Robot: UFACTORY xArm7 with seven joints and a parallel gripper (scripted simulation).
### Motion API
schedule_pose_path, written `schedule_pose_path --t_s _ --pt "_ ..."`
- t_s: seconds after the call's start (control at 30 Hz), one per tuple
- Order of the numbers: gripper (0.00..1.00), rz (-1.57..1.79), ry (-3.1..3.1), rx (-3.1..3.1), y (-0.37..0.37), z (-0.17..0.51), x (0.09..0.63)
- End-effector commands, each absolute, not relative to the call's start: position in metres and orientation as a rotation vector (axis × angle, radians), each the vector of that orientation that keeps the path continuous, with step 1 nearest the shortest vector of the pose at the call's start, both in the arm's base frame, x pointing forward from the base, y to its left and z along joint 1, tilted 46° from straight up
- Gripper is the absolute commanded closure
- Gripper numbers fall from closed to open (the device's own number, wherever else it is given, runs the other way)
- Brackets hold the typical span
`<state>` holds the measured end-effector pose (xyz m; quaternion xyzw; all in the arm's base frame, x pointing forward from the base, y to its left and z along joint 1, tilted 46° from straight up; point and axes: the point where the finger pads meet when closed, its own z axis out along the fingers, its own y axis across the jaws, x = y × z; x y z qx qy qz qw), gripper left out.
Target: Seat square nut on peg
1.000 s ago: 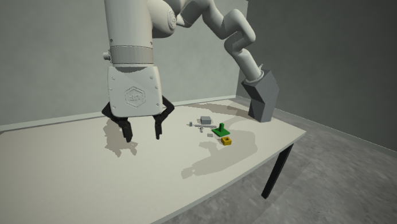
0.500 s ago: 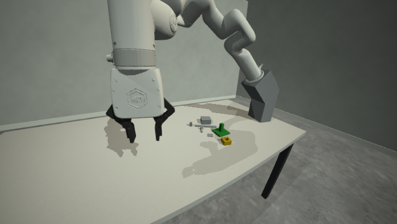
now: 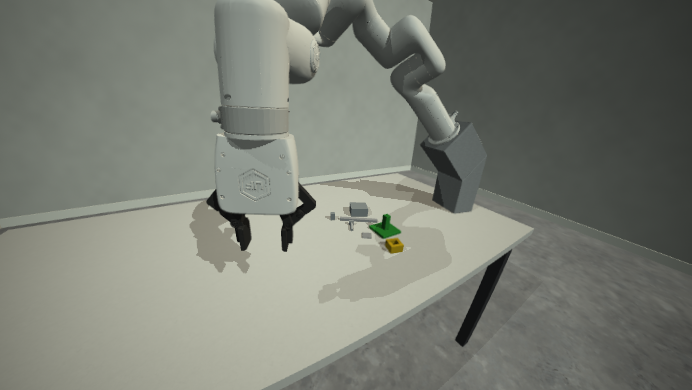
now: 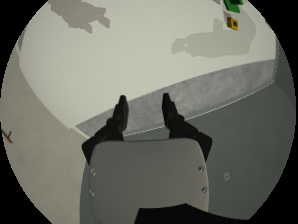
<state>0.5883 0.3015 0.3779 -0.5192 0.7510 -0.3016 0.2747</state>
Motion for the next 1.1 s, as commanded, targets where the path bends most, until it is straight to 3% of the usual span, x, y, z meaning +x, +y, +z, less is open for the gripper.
schedule_pose_path --t_s 0.0,1.07 --pt "0.4 -0.811 2.03 -1.339 0.3 0.374 0.587" --pt "0.4 -0.618 2.167 -0.575 0.242 0.245 0.552"
